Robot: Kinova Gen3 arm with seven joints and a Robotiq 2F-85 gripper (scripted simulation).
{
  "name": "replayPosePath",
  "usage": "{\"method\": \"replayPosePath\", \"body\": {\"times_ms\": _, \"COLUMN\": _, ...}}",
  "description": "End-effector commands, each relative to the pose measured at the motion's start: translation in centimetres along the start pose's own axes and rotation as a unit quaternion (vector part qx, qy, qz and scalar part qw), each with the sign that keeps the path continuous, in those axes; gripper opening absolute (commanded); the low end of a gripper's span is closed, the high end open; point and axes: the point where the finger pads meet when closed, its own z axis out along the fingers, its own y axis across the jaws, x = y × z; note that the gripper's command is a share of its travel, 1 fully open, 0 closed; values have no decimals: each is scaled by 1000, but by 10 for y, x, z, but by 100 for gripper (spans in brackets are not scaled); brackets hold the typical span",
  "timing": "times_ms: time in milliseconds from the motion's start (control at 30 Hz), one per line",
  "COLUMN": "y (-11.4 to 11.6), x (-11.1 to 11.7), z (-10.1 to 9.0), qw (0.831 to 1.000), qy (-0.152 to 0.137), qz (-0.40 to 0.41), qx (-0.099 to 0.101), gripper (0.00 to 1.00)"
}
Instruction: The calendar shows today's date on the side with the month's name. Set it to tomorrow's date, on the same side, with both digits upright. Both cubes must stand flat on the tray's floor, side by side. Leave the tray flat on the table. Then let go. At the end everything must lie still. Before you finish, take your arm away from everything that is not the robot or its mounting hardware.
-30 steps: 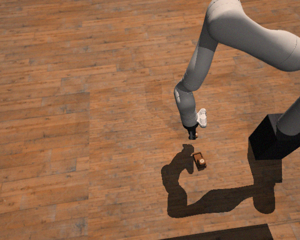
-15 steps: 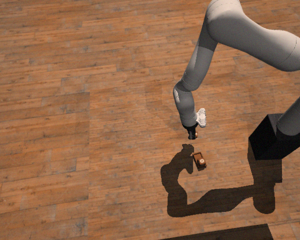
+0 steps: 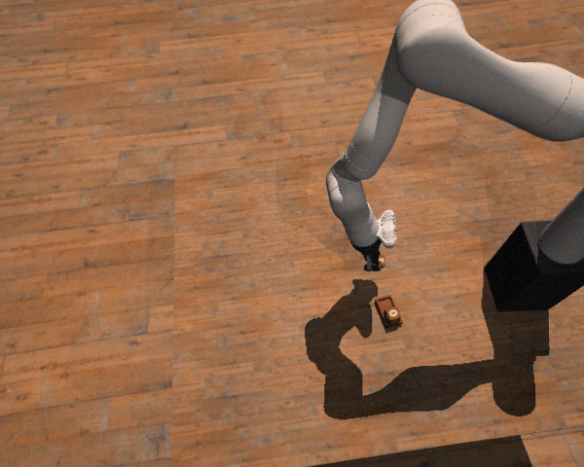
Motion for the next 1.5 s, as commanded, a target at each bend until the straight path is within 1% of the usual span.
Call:
{"method": "replayPosePath", "body": {"times_ms": 0, "y": 0, "x": -3, "z": 2, "qw": 1000, "qy": 9, "qz": 1, "qx": 0, "gripper": 28}}
{"method": "replayPosePath", "body": {"times_ms": 367, "y": 0, "x": -4, "z": 1, "qw": 998, "qy": 64, "qz": 0, "qx": -1, "gripper": 28}}
{"method": "replayPosePath", "body": {"times_ms": 433, "y": 0, "x": -4, "z": 1, "qw": 998, "qy": 64, "qz": 0, "qx": -1, "gripper": 28}}
{"method": "replayPosePath", "body": {"times_ms": 633, "y": 1, "x": -4, "z": 0, "qw": 996, "qy": 84, "qz": 0, "qx": -3, "gripper": 28}}
{"method": "replayPosePath", "body": {"times_ms": 800, "y": 1, "x": -3, "z": -1, "qw": 996, "qy": 92, "qz": 0, "qx": -4, "gripper": 28}}
{"method": "replayPosePath", "body": {"times_ms": 1233, "y": 1, "x": -4, "z": -1, "qw": 995, "qy": 96, "qz": 0, "qx": -4, "gripper": 28}}
{"method": "replayPosePath", "body": {"times_ms": 1467, "y": 1, "x": -5, "z": 0, "qw": 994, "qy": 112, "qz": 0, "qx": -3, "gripper": 28}}
